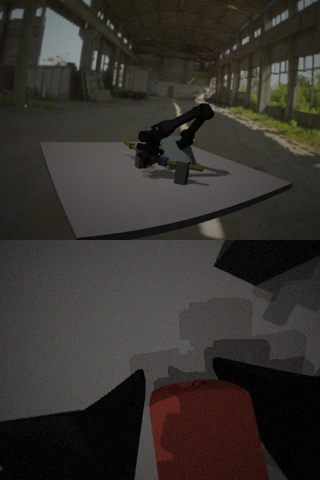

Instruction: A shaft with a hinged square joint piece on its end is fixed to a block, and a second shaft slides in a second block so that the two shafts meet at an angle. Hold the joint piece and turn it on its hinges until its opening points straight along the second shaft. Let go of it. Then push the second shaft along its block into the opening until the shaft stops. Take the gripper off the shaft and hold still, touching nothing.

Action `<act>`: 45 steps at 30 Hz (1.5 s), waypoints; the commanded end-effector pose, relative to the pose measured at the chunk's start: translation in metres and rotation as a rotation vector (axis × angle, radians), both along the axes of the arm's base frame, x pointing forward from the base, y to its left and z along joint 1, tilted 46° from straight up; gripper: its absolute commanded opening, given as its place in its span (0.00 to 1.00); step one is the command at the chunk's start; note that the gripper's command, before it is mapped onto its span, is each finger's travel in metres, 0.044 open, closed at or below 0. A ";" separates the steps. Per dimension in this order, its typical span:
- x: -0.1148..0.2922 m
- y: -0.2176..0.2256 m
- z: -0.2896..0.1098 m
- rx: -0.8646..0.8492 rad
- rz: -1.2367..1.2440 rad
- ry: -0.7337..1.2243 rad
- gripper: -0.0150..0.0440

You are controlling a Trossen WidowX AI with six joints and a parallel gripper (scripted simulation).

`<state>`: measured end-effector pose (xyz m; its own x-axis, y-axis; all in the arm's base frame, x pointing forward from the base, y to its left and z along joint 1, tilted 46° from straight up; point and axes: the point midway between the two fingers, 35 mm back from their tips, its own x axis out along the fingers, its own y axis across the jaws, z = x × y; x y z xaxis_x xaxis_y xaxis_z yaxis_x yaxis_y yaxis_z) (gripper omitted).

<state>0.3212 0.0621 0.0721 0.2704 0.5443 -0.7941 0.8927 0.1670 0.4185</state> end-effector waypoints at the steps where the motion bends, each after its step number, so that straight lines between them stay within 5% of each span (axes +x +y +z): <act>1: 0.000 0.000 0.000 0.000 0.000 0.000 0.90; 4: 0.000 0.000 0.000 0.000 0.000 0.000 1.00; 18: -0.001 -0.001 -0.001 0.012 0.016 0.011 1.00; 33: -0.004 -0.023 0.015 0.409 0.192 0.080 1.00; 45: -0.004 -0.025 0.018 0.396 0.200 0.065 1.00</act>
<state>0.3172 0.0387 0.0876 0.0820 0.8498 -0.5208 0.8941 0.1681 0.4152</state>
